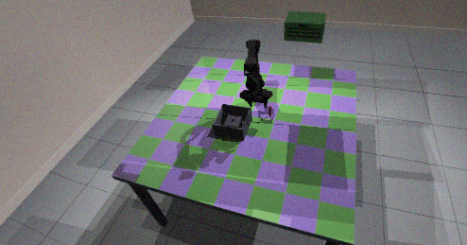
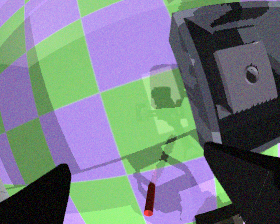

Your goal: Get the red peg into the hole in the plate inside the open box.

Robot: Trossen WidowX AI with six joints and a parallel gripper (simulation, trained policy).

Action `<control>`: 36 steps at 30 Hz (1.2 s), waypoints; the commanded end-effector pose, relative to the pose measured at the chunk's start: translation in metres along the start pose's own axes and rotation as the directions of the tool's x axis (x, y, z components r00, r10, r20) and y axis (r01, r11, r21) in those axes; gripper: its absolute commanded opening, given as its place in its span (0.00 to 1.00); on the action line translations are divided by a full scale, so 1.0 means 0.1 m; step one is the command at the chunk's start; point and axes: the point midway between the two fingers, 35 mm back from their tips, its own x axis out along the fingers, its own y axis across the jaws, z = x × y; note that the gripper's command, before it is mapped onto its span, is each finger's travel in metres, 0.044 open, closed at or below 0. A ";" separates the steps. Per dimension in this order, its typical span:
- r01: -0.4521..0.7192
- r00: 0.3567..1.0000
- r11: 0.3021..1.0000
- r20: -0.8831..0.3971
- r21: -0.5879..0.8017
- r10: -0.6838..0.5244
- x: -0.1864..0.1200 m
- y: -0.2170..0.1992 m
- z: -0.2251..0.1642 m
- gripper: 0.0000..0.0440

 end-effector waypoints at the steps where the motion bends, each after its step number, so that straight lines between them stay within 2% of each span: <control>1: 0.076 0.994 0.993 -0.081 0.086 -0.069 0.04 0.00 -0.26 1.00; 10: 0.289 0.943 0.929 -0.238 0.233 -0.234 0.10 0.03 -0.82 1.00; 18: 0.439 0.886 0.851 -0.299 0.288 -0.355 0.21 0.03 -1.18 1.00; 26: 0.504 0.857 0.810 -0.296 0.301 -0.423 0.45 0.01 -1.37 1.00; 36: 0.517 0.855 0.804 -0.236 0.295 -0.463 0.86 -0.07 -1.46 1.00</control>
